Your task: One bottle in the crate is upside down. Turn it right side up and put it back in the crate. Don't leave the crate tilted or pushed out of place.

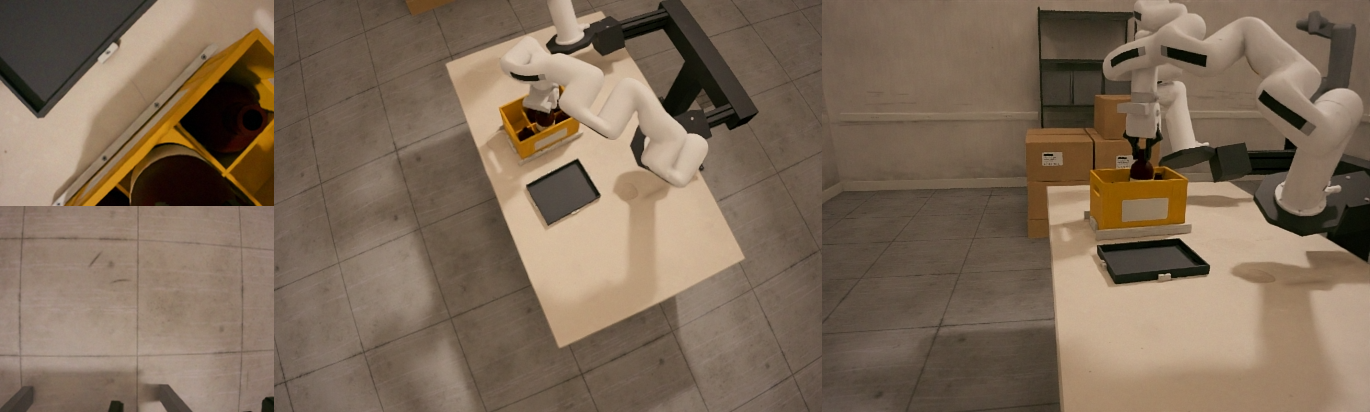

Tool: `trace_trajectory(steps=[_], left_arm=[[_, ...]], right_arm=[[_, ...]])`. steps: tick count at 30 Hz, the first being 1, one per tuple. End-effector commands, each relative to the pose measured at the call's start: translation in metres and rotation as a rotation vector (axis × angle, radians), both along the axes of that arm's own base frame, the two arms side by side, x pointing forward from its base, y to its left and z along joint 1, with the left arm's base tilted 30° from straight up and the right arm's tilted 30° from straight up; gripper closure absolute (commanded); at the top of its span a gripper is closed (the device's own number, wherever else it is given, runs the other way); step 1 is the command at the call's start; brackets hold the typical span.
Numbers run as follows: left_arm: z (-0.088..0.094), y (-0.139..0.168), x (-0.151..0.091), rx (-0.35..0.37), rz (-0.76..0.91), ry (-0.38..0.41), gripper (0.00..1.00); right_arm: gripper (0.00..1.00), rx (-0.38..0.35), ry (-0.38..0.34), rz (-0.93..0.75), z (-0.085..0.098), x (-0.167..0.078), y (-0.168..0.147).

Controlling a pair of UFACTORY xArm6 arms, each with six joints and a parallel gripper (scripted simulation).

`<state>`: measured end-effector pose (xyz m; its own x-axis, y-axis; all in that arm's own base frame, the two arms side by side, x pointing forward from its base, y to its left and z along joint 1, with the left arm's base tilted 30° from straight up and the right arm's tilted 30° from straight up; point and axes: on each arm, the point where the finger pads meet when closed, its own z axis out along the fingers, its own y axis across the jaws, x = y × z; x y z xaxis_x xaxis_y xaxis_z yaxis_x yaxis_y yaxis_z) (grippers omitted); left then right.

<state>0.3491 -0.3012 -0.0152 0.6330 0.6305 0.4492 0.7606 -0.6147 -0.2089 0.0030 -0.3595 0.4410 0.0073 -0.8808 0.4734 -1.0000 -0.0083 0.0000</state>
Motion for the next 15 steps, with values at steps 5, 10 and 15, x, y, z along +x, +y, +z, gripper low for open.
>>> trace_trajectory(steps=[5, 10, 15], left_arm=[[-0.002, 0.001, 0.001, -0.003, -0.001, -0.002, 0.73], [-0.007, 0.003, 0.002, -0.003, -0.001, -0.002, 0.73], [-0.011, 0.005, 0.002, -0.003, -0.001, -0.002, 0.73]], right_arm=[[0.00, -0.004, 0.000, 0.000, 0.002, 0.000, 0.000], [0.00, -0.004, 0.000, 0.000, 0.002, 0.000, 0.000], [0.00, -0.004, 0.000, 0.000, 0.002, 0.000, 0.000]])
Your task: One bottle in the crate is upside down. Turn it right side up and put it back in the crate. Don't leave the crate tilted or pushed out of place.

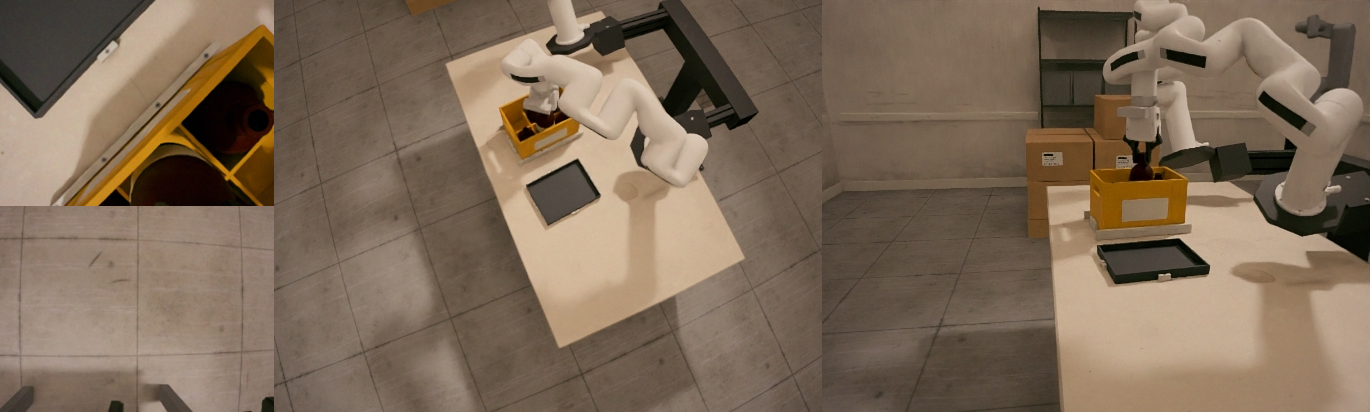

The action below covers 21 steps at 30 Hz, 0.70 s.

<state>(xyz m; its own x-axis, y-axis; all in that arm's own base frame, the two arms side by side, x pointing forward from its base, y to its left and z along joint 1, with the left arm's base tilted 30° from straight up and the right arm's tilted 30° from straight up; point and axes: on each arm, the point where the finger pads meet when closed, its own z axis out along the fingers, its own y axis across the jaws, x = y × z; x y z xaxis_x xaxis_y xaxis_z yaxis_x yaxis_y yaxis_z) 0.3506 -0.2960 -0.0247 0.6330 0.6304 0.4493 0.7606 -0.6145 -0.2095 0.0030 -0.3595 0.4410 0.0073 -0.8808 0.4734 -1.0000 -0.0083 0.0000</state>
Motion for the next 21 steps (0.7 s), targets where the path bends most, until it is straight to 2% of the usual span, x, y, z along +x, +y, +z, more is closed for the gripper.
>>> trace_trajectory(steps=[1, 21], left_arm=[[-0.003, 0.001, 0.001, -0.003, -0.001, -0.003, 0.73], [-0.037, 0.019, 0.007, -0.003, -0.001, -0.003, 0.73]], right_arm=[[0.00, -0.004, 0.000, 0.000, 0.002, 0.000, 0.000], [0.00, -0.004, 0.000, 0.000, 0.002, 0.000, 0.000]])
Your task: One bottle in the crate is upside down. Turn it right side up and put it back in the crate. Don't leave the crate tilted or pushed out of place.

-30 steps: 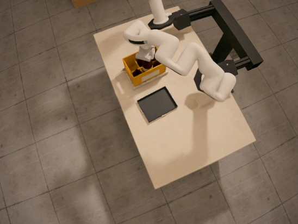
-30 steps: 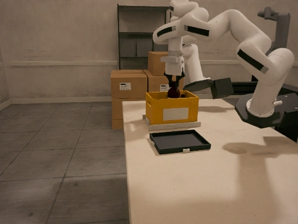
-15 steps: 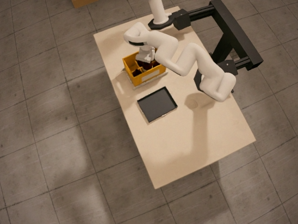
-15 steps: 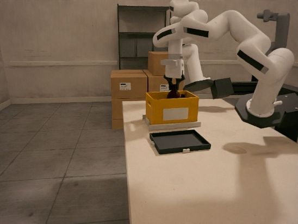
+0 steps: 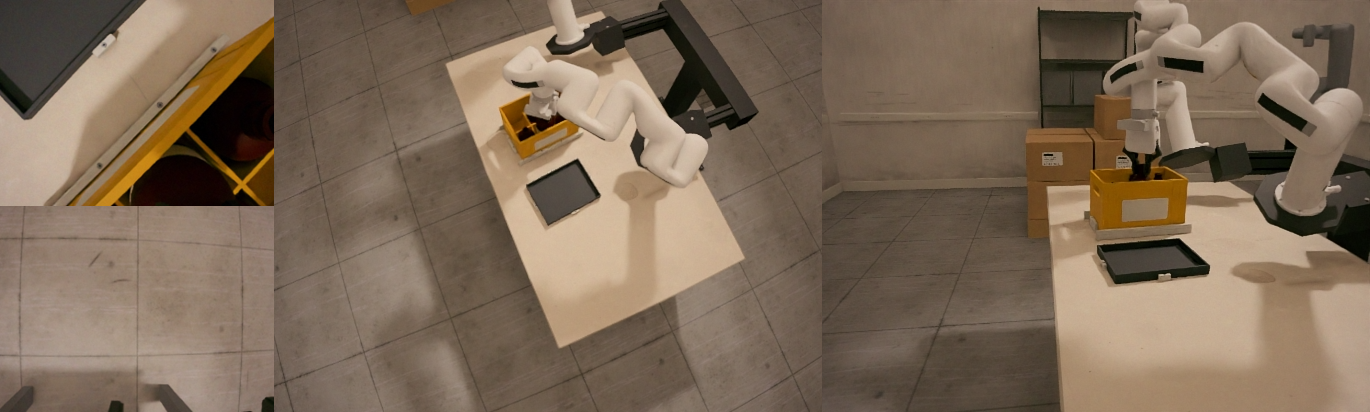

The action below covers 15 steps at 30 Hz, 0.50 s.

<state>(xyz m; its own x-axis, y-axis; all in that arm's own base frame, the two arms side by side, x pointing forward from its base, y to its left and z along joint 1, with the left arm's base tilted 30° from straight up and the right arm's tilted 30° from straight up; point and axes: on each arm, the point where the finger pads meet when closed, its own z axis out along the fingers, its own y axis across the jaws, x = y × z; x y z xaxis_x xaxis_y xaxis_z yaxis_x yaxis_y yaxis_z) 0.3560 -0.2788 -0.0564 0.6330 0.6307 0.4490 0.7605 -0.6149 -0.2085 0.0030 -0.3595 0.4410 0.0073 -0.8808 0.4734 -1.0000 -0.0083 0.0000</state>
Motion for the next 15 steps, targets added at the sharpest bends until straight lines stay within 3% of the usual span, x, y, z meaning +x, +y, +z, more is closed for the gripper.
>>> trace_trajectory(steps=[1, 15], left_arm=[[-0.008, 0.003, 0.002, -0.002, -0.001, -0.002, 0.73], [-0.031, 0.016, 0.006, -0.002, -0.001, -0.002, 0.73]], right_arm=[[0.00, -0.004, 0.000, 0.000, 0.002, 0.000, 0.000], [0.00, -0.004, 0.000, 0.000, 0.002, 0.000, 0.000]])
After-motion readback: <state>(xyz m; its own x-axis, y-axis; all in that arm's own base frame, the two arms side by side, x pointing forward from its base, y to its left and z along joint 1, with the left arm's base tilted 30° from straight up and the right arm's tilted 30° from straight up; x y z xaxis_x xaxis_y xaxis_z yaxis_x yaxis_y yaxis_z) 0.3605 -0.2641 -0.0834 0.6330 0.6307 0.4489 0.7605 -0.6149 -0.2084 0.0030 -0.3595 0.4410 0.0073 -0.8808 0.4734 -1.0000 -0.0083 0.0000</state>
